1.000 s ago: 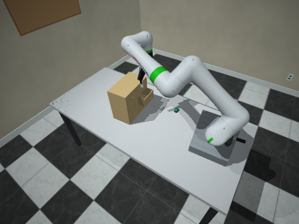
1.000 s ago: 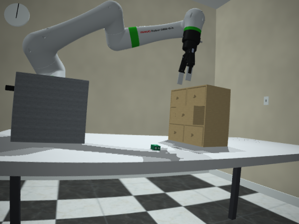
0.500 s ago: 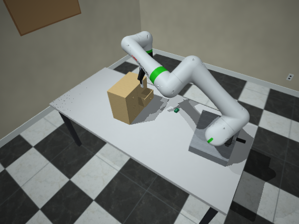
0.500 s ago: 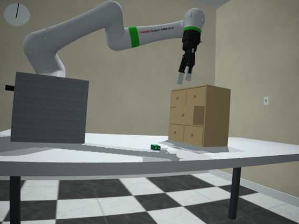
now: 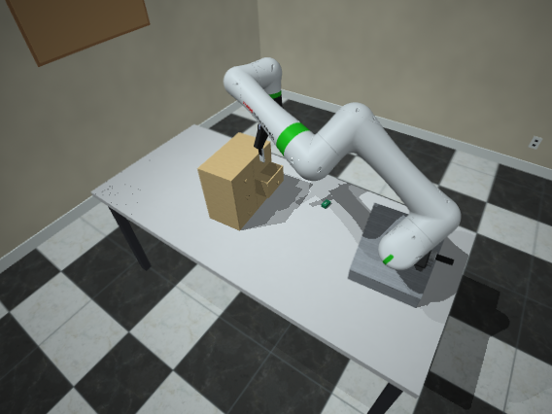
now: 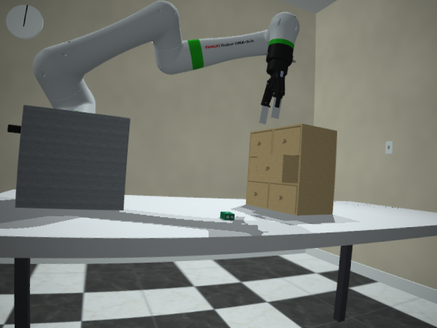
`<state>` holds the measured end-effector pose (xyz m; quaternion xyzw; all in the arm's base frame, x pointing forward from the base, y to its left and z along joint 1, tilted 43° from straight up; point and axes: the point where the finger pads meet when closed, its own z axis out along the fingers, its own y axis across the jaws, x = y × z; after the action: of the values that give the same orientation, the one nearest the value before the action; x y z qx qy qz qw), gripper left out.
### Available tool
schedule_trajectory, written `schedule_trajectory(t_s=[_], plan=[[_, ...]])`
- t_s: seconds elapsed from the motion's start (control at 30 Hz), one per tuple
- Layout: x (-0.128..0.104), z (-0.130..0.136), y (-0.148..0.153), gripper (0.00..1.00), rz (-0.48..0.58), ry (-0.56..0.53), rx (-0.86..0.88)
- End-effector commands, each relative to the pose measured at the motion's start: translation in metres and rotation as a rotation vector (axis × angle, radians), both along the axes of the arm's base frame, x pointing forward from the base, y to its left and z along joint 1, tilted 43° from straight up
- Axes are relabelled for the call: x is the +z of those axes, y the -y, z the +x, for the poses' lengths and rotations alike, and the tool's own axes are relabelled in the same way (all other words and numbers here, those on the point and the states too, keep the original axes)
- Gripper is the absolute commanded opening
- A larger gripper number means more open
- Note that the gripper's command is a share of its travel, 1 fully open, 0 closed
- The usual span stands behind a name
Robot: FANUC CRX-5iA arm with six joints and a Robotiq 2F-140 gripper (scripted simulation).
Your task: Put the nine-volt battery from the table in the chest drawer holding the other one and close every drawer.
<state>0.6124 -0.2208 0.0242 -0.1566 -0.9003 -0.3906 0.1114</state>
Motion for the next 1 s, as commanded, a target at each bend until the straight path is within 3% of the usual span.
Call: schedule_trajectory(t_s=[0.0, 0.8, 0.97], plan=[[0.0, 0.0, 0.0, 1.0, 0.0, 0.0, 0.0], [0.002, -0.003, 0.002, 1.0, -0.002, 0.01, 0.005], [0.014, -0.019, 0.013, 1.0, -0.013, 0.062, 0.033]])
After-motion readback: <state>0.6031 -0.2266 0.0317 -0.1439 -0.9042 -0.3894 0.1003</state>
